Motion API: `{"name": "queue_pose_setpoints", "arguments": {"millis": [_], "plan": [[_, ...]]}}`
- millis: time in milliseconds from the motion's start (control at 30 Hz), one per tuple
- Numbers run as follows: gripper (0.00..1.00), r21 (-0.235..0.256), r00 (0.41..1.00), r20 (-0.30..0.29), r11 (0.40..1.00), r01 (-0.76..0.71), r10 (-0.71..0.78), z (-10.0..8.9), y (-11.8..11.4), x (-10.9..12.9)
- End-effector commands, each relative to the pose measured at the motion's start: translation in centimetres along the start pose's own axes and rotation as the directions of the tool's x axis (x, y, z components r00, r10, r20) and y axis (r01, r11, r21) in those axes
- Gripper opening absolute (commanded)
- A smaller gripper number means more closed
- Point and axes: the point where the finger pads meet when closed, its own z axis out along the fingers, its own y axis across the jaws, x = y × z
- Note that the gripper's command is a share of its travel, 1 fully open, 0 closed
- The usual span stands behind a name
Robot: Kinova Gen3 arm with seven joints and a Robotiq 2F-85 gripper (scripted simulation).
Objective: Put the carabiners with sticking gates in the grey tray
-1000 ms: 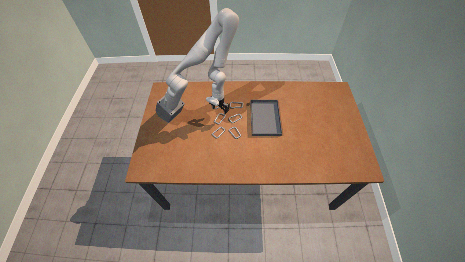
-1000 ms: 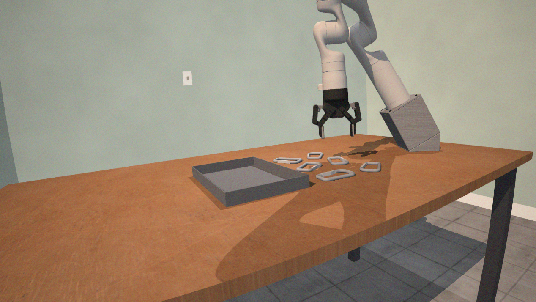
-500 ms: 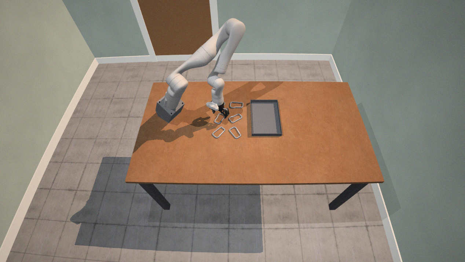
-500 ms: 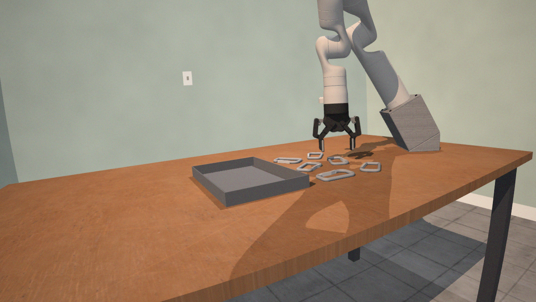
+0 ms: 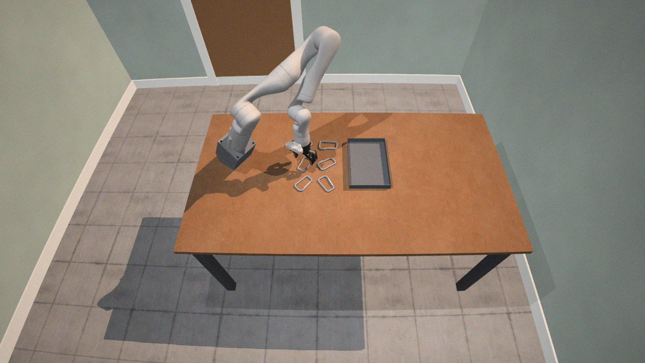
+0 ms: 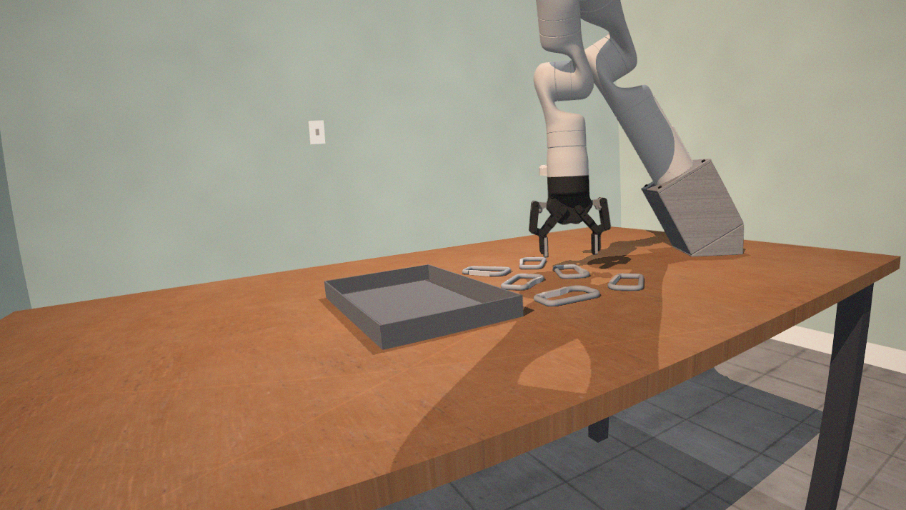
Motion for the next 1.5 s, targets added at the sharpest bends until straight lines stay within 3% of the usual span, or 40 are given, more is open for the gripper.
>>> {"name": "queue_pose_setpoints", "arguments": {"millis": [0,1067,1100,1467], "plan": [[1.00,-0.001,1.000,-0.001,1.000,-0.001,0.001,2.47,0.05,-0.04],[1.00,-0.002,1.000,0.000,1.000,-0.001,0.001,2.76,0.05,-0.03],[0.75,-0.002,1.000,0.001,1.000,-0.001,0.001,2.76,0.05,-0.04],[0.75,-0.002,1.000,0.001,1.000,-0.001,0.001,2.76,0.05,-0.04]]}}
